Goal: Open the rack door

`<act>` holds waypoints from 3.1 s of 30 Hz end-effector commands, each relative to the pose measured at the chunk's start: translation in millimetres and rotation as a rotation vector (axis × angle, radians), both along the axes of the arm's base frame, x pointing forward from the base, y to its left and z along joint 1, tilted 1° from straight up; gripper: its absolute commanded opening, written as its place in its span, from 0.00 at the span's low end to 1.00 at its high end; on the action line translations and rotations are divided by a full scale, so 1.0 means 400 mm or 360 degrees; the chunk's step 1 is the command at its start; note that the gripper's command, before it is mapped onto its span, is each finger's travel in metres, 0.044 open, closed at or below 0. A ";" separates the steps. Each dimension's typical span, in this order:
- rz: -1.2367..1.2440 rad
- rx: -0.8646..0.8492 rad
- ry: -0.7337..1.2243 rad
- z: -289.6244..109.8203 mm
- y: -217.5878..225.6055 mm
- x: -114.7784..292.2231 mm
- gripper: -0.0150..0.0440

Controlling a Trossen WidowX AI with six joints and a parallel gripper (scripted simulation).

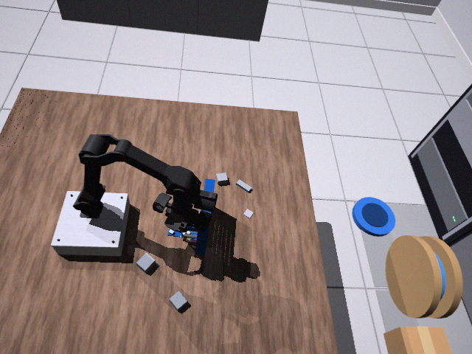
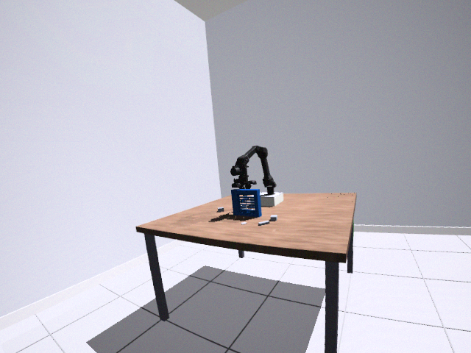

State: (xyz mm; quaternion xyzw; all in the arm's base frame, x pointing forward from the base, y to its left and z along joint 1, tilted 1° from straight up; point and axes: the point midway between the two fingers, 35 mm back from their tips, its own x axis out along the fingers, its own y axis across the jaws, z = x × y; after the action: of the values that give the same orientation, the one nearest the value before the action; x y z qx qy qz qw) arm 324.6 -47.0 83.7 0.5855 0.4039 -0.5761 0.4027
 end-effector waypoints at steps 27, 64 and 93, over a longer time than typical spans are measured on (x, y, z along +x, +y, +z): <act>0.1019 -0.0002 -0.0012 -0.002 0.003 0.001 0.73; 0.3934 -0.0037 -0.0046 -0.002 0.002 0.001 0.73; 0.5785 -0.0063 -0.0065 -0.002 0.001 0.001 0.73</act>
State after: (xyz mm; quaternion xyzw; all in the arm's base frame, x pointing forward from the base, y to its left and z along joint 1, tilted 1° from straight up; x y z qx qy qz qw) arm 324.8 -46.8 83.4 0.5275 -0.4659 -0.5267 -0.4766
